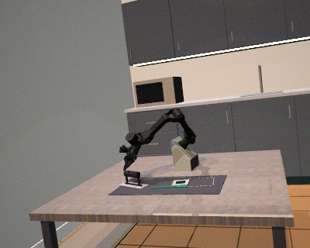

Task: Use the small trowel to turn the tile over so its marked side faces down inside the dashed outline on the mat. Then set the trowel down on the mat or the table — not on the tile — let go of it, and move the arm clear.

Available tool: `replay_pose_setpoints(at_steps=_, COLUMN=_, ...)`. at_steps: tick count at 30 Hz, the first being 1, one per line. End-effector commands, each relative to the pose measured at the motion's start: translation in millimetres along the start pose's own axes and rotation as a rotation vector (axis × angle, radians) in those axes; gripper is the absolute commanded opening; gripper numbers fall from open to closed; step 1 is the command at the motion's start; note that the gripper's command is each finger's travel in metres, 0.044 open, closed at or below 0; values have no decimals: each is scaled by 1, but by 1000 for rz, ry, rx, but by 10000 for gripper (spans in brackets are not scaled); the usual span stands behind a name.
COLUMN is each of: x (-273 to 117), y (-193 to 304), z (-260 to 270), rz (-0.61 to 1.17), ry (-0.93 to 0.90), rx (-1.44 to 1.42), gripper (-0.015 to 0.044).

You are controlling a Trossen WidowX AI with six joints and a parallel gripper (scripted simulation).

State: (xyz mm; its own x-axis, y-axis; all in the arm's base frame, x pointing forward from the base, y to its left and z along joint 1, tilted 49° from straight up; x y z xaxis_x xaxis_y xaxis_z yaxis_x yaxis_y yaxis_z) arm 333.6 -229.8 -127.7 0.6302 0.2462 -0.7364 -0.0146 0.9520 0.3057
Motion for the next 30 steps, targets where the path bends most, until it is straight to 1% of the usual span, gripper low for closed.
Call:
replay_pose_setpoints(at_steps=1, x=-5, y=5, z=-1, rz=-20, ry=-34, rx=123, gripper=300)
replay_pose_setpoints(at_steps=12, x=-16, y=27, z=-5, rz=-24, ry=-135, rx=406, gripper=300)
replay_pose_setpoints(at_steps=27, x=-20, y=70, z=-27, rz=58, ry=-209, rx=904, gripper=300)
replay_pose_setpoints(at_steps=30, x=-21, y=74, z=-29, rz=69, ry=-215, rx=954, gripper=300)
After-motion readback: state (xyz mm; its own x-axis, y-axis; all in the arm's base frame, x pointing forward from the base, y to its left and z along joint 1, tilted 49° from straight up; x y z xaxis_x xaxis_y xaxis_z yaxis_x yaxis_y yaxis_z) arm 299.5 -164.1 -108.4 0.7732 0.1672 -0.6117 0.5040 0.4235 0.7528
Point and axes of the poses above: the point midway between the two fingers, 35 mm back from their tips, its own x axis out along the fingers, its own z axis across the jaws, y = z × x, the point moved 8 cm from there along -x, back along the fingers, and after that the axes turned 13 degrees about x, right-handed, at the moved point
